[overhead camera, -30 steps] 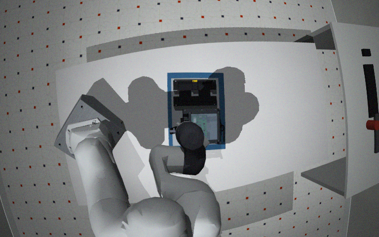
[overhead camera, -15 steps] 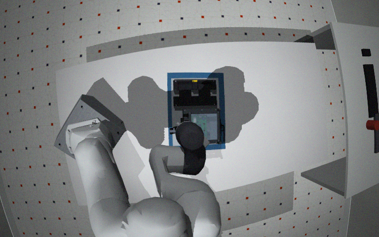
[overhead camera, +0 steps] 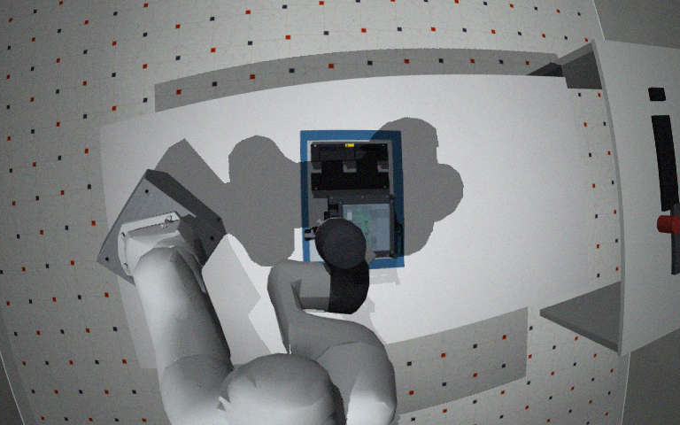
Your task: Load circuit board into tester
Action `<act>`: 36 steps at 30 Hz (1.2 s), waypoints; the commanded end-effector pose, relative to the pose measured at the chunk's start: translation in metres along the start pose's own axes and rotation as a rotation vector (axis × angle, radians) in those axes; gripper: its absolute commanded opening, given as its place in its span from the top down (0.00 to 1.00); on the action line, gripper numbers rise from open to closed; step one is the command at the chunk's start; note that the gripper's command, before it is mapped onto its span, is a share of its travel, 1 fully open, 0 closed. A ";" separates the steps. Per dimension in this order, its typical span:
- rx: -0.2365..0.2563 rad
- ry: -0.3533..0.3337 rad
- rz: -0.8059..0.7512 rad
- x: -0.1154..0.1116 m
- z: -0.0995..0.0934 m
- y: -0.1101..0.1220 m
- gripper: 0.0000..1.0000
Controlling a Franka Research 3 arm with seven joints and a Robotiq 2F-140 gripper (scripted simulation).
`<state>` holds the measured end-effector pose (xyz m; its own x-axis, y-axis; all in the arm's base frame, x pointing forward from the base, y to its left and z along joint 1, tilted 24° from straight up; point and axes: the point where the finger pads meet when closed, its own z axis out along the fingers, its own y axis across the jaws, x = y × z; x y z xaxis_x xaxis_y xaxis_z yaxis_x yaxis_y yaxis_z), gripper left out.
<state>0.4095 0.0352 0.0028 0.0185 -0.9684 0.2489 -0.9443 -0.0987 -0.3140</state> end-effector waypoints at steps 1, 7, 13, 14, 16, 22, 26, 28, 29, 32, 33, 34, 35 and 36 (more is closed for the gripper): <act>-0.002 0.001 0.004 0.002 0.002 0.000 1.00; -0.002 0.001 0.004 0.002 0.002 0.000 1.00; -0.002 0.001 0.004 0.002 0.004 0.000 1.00; -0.002 0.001 0.004 0.002 0.004 0.000 1.00; -0.002 0.001 0.004 0.002 0.005 0.000 1.00; -0.002 0.001 0.004 0.002 0.005 0.000 1.00; -0.002 0.001 0.004 0.002 0.005 0.000 1.00; -0.002 0.001 0.004 0.002 0.005 0.000 1.00; -0.002 0.001 0.004 0.002 0.005 0.000 1.00; -0.002 0.001 0.004 0.002 0.005 0.000 1.00; -0.002 0.001 0.004 0.002 0.005 0.000 1.00; -0.002 0.001 0.004 0.002 0.005 0.000 1.00; -0.002 0.001 0.004 0.002 0.005 0.000 1.00; -0.002 0.001 0.004 0.002 0.006 0.000 1.00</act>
<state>0.4105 0.0345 -0.0002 0.0194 -0.9683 0.2492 -0.9443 -0.0997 -0.3137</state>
